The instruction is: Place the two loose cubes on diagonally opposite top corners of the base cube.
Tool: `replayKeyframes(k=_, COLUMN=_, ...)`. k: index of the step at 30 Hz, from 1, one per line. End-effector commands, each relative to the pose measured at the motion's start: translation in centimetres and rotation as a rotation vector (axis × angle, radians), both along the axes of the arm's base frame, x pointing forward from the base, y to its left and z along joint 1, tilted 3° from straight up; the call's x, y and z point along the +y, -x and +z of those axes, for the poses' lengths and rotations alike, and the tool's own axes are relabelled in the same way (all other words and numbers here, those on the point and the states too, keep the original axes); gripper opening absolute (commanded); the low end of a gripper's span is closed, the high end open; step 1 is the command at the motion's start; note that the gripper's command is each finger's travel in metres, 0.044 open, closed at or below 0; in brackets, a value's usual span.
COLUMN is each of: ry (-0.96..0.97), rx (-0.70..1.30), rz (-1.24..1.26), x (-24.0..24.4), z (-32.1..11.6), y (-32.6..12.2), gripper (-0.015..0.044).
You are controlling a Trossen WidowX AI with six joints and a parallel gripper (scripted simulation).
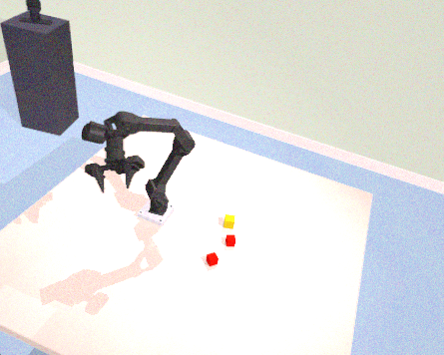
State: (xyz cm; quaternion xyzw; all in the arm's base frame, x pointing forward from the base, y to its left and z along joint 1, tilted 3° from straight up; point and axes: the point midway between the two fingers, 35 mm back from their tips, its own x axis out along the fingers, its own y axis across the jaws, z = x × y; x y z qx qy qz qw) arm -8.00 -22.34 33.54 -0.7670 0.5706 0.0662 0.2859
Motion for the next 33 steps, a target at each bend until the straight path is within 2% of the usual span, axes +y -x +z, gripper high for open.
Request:
replayKeyframes(k=1, ry=-0.001, rx=0.003, rz=0.005, x=0.0, z=0.0, y=-0.1, gripper=0.0374)
replayKeyframes(k=5, ry=-0.025, rx=0.055, rz=0.099, x=-0.9, z=-0.9, y=-1.4, gripper=0.0269)
replayKeyframes(k=6, ry=-0.031, rx=0.071, rz=0.128, x=-1.2, z=-1.2, y=-1.8, gripper=0.0265)
replayKeyframes(k=18, ry=-0.083, rx=0.276, rz=0.491, x=-3.4, z=-4.3, y=-7.3, gripper=0.0265)
replayKeyframes(k=33, ry=-0.049, rx=0.566, rz=0.981, x=-4.3, z=-7.6, y=-15.2, gripper=0.0265)
